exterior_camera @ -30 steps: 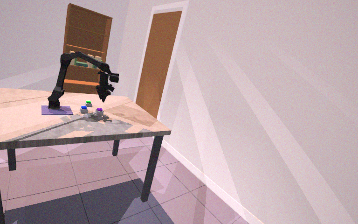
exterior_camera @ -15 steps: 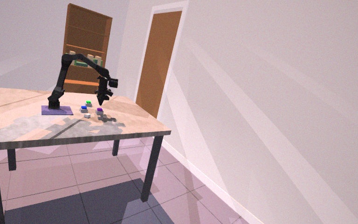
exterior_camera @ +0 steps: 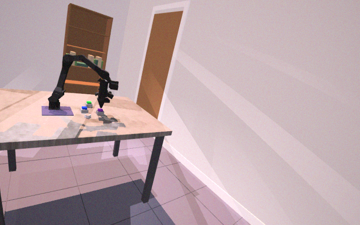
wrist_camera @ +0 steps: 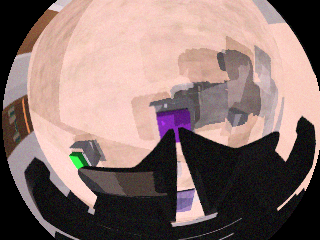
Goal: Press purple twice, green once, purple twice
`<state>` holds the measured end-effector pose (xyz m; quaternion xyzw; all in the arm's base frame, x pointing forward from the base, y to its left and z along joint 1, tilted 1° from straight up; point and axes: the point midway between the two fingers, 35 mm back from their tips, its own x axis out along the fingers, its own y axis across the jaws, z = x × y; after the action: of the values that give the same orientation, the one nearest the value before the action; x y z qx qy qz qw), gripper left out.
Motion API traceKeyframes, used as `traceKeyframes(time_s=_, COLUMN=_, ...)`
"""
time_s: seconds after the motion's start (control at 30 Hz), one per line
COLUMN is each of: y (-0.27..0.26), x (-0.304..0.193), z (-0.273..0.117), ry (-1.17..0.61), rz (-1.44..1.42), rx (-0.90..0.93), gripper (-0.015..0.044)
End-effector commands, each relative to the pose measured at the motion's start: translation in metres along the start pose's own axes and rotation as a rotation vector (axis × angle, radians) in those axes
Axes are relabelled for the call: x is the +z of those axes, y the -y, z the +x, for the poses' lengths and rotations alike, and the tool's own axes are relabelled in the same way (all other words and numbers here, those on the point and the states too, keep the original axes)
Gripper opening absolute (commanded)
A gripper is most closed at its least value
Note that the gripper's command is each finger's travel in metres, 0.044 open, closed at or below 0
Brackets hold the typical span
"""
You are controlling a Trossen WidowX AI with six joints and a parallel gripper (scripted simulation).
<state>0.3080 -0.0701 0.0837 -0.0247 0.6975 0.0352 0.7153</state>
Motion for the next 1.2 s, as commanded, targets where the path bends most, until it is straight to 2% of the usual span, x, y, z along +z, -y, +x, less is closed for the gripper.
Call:
traceKeyframes(time_s=0.0, y=0.000, x=-0.002, z=0.007, ry=-0.008, rz=-0.002, rx=-0.004, gripper=0.0020)
traceKeyframes(time_s=0.9, y=0.000, x=-0.002, z=0.018, ry=-0.008, rz=-0.002, rx=-0.004, gripper=0.0020)
traceKeyframes(time_s=1.03, y=0.000, x=-0.002, z=-0.012, ry=-0.007, rz=-0.002, rx=-0.004, gripper=0.0020)
traceKeyframes(time_s=1.17, y=0.000, x=-0.002, z=-0.015, ry=-0.008, rz=-0.002, rx=-0.004, gripper=0.0020)
